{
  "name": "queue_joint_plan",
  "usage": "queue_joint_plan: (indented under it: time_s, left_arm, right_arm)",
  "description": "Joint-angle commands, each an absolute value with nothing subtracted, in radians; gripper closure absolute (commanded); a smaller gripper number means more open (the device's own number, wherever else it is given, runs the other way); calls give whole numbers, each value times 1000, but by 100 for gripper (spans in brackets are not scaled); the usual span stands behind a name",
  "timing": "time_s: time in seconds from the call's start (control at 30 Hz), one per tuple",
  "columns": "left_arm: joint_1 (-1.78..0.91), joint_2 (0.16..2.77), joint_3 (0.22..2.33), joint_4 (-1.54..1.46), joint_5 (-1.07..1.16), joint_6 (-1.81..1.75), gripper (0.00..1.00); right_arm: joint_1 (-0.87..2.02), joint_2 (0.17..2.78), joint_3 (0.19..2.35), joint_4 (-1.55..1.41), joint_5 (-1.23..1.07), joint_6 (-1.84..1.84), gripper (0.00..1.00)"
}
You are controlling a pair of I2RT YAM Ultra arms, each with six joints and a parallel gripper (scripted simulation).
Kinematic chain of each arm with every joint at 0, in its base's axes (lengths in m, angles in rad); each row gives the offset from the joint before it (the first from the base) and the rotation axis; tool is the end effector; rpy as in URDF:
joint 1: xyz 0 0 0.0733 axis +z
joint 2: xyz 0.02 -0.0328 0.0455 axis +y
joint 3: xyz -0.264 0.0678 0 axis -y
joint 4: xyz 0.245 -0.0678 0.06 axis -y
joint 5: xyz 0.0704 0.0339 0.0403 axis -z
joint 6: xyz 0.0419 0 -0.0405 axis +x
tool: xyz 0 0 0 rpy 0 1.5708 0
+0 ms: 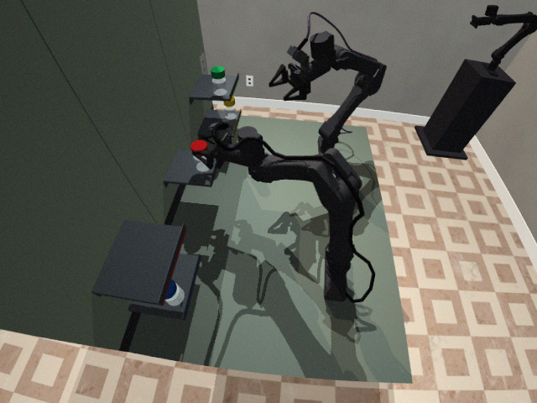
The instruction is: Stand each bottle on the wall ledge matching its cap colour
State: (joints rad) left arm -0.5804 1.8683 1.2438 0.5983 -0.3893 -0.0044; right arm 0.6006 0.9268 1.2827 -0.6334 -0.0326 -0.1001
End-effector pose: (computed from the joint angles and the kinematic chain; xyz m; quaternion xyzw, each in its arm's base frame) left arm 0.3776 -0.2273 0.2736 0.0702 0.7122 -0.0647 0.6955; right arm 0.1456 0.1027 0.4406 -0.2831 0.7462 0.1618 0.5804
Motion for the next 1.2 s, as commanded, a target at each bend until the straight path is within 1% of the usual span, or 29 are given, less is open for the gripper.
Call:
queue_joint_plan:
  time_s: [0.0,0.33,0.37,0.43,0.47,0.53,0.57,0.63,0.67,0.8,1.0,1.13,1.17]
  left_arm:
    - [-569,1877,1295,586,-377,0,19]
    - [-572,1867,1295,598,-381,0,19]
    - [-572,1867,1295,598,-381,0,28]
    - [-575,1868,1286,597,-385,0,28]
    - [-575,1868,1286,597,-385,0,32]
    - [-575,1868,1286,597,-385,0,32]
    - [-575,1868,1286,597,-385,0,36]
    - [-575,1868,1286,597,-385,0,36]
    - [-575,1868,1286,597,-385,0,40]
    - [-575,1868,1286,597,-385,0,40]
    - [-574,1855,1281,607,-384,0,49]
    - [-574,1855,1281,607,-384,0,94]
    - [-576,1865,1282,598,-386,0,83]
  right_arm:
    - [608,919,1310,-638,-24,-101,13]
    - [608,919,1310,-638,-24,-101,13]
    - [608,919,1310,-638,-24,-101,13]
    - [608,919,1310,-638,-24,-101,13]
    - [608,919,1310,-638,-24,-101,13]
    - [608,919,1310,-638,-24,-101,13]
    - [608,919,1310,-638,-24,-101,13]
    - [608,919,1310,-638,-24,-101,13]
    - [608,919,1310,-638,-24,-101,13]
    - [608,919,1310,-638,-24,-101,13]
    - [608,919,1310,-638,-24,-101,13]
    - [608,919,1310,-638,-24,-101,13]
    - [608,919,1310,-638,-24,-101,13]
